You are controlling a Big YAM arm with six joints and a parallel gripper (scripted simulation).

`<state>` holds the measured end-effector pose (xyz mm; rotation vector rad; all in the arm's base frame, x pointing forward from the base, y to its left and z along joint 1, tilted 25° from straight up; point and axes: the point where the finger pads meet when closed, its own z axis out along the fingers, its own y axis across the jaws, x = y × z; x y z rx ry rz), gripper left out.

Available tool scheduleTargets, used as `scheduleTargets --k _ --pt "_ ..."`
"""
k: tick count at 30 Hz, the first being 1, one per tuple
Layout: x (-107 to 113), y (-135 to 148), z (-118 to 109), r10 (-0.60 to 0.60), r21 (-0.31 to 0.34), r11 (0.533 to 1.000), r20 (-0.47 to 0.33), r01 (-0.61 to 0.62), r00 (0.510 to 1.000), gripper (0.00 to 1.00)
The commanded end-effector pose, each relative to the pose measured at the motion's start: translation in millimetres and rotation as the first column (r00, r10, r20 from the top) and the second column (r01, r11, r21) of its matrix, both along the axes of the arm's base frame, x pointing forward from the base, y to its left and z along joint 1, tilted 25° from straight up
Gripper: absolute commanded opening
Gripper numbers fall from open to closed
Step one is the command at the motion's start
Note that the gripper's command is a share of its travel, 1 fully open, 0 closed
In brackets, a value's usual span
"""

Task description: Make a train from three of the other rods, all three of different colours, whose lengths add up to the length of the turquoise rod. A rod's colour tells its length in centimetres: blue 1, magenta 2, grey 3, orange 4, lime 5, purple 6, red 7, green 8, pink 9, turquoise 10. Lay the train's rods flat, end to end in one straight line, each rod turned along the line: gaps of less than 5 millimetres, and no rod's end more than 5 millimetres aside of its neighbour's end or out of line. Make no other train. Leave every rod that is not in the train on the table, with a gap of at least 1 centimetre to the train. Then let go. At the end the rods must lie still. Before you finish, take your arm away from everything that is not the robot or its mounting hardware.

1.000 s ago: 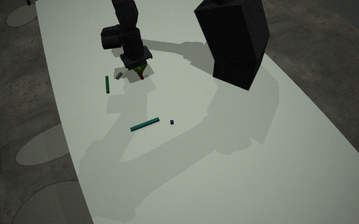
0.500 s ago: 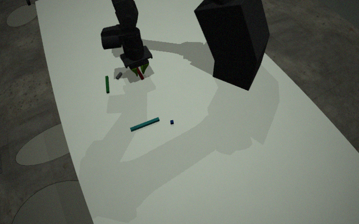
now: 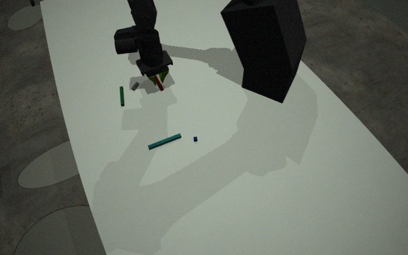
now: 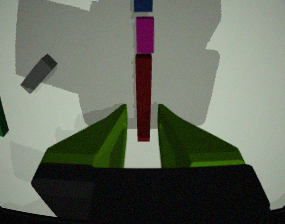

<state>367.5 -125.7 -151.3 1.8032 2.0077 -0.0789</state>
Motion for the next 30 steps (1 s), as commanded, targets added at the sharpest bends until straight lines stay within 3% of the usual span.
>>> scheduleTargets --k 1,3,17,23,26,27,30 --pt "-4 9 14 0.006 -0.001 1.0 0.001 -0.006 1.0 0.23" --pt "-4 9 14 0.006 -0.001 1.0 0.001 -0.006 1.0 0.23" --pt "-20 30 74 0.005 -0.002 1.0 0.008 -0.005 1.0 0.23" --pt "-29 27 70 -0.011 0.003 1.0 -0.021 0.011 1.0 0.23" --pt "-20 27 80 -0.004 -0.002 1.0 0.006 0.004 1.0 0.23" --pt "-20 27 80 -0.003 -0.003 1.0 0.005 0.003 1.0 1.0" --pt "-20 27 80 -0.002 -0.003 1.0 0.005 0.002 1.0 1.0"
